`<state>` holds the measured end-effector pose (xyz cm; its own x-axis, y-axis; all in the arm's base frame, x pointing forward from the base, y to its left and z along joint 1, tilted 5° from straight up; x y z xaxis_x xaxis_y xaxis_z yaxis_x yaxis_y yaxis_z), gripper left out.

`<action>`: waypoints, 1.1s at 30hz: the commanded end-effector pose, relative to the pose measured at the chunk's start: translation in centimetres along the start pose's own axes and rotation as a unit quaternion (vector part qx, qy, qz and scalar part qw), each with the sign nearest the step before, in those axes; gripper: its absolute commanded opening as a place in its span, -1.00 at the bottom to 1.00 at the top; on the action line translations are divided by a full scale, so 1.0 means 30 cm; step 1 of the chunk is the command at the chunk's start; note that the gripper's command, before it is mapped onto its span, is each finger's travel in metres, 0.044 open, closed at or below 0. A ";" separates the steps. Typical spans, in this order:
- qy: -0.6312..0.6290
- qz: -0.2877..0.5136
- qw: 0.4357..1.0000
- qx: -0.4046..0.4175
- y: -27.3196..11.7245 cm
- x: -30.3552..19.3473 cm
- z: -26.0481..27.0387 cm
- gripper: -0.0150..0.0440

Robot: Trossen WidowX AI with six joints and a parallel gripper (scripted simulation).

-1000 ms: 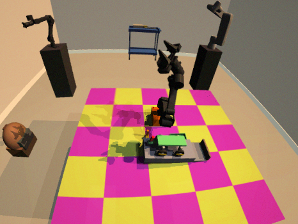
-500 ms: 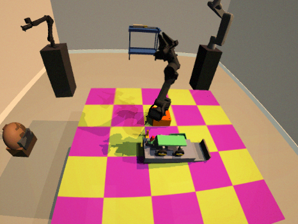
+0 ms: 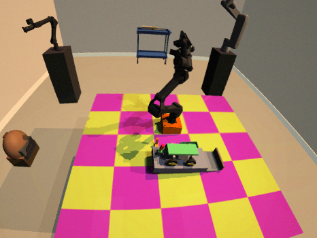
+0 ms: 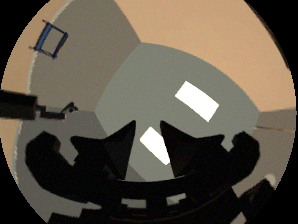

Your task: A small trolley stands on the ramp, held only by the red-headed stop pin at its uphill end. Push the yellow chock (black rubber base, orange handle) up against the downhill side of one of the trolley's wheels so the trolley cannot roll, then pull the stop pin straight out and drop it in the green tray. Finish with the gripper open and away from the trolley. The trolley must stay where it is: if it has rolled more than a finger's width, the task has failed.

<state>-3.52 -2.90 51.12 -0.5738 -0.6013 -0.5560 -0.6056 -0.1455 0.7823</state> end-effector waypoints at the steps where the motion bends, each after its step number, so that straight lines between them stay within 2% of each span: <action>1: 0.025 0.022 0.998 0.055 0.011 -0.014 0.067 0.15; 19: 0.122 0.188 0.940 0.257 -0.058 -0.141 0.341 0.15; 33: 0.180 0.394 0.835 0.340 -0.243 -0.295 0.473 0.15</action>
<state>-2.95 13.46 47.02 -0.7984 -0.5729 0.1852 -0.4263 0.7551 0.4981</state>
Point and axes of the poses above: the point midway between the two fingers, 35 mm back from their tips, its own y axis out along the fingers, its own z axis across the jaws, x = y × z, the point moved 7 cm from there along -y, back along the fingers, and after that the axes turned 11 degrees about -y, right-handed, at the moved point
